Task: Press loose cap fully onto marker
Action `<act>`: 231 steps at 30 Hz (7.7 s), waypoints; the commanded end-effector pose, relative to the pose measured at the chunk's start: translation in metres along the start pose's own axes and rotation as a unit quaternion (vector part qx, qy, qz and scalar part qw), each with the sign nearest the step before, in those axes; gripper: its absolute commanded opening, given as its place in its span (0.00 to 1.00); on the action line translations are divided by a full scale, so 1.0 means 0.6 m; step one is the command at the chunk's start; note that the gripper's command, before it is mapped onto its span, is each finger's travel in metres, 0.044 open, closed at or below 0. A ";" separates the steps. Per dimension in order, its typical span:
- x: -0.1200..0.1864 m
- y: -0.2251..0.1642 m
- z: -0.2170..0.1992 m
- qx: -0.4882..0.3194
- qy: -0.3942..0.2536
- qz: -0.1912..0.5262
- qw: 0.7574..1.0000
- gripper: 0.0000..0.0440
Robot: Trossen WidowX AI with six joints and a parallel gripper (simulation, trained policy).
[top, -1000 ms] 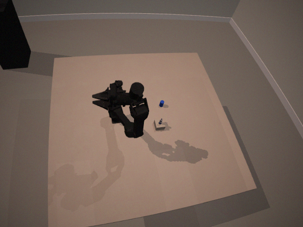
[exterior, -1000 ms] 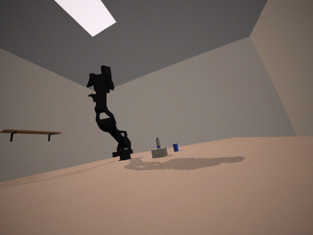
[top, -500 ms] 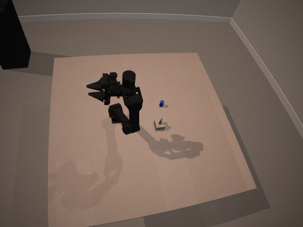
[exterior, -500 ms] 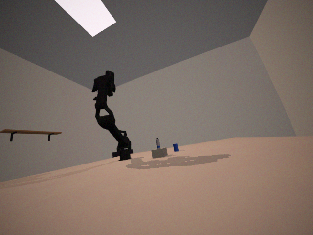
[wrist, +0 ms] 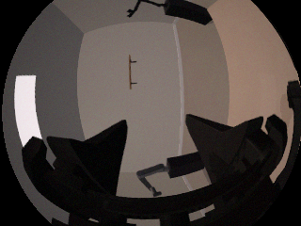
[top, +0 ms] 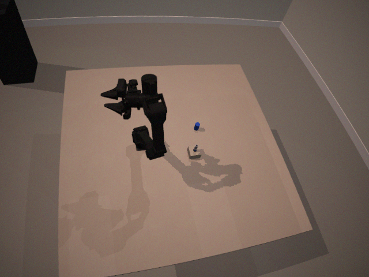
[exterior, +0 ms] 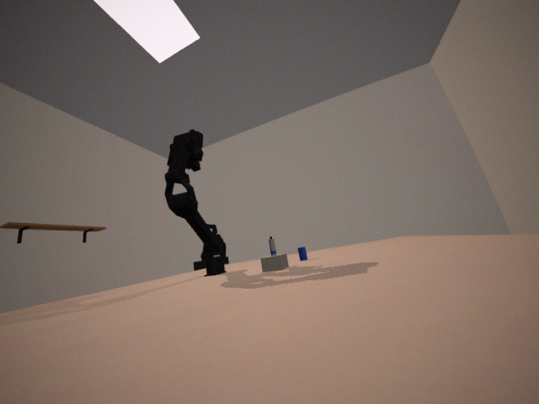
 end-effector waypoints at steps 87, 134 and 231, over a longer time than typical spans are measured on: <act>-0.021 0.450 -0.197 -0.119 -0.238 -0.150 0.952 0.73; 0.140 0.581 -0.348 -0.170 -0.340 -0.214 0.900 0.74; 0.616 0.360 -0.575 -0.336 -0.528 -0.289 0.724 0.71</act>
Point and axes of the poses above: the point midway between the two fingers, 35 mm back from their tips, its own x axis back along the fingers, its own z axis across the jaws, y = z × x, the point moved 4 cm from there along x, back along the fingers, and after that the axes turned 3 degrees about x, right-handed, at the moved point
